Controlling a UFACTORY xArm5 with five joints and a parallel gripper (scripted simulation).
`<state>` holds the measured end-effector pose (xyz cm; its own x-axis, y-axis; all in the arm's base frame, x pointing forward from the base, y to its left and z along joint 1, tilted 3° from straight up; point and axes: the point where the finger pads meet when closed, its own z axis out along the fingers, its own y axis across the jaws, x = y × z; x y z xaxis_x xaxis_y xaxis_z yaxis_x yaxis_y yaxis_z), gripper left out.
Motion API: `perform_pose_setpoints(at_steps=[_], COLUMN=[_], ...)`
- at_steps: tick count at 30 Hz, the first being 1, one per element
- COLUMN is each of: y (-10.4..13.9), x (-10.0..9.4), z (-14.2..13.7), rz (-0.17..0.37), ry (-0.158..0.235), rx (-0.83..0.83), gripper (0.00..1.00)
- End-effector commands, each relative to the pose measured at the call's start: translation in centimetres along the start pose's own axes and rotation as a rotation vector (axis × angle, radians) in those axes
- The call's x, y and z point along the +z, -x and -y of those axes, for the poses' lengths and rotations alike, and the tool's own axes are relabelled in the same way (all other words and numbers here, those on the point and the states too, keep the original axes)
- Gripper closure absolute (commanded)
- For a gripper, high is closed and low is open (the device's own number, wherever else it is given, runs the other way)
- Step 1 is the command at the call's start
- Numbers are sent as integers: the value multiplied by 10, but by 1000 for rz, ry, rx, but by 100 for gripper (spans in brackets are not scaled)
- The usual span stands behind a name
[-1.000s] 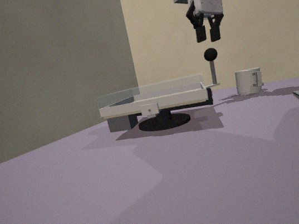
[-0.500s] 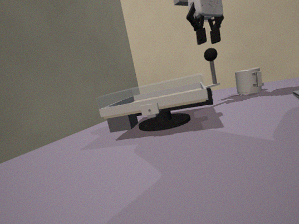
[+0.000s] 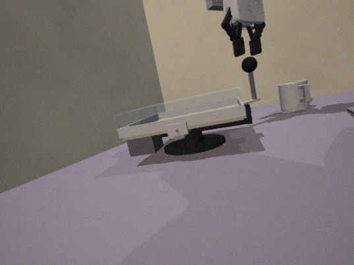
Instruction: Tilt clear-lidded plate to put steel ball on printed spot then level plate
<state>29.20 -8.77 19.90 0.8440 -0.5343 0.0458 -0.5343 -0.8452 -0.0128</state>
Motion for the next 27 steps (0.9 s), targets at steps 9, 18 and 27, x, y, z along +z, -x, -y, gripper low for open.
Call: perform_pose_setpoints(at_steps=[9,18,27], y=[-1,-2,-2], x=[5,8,8], z=[0,0,0], rz=[-4,-4,-4], ry=[-1,-1,-1], rx=[0,0,0], gripper=[38,38,38])
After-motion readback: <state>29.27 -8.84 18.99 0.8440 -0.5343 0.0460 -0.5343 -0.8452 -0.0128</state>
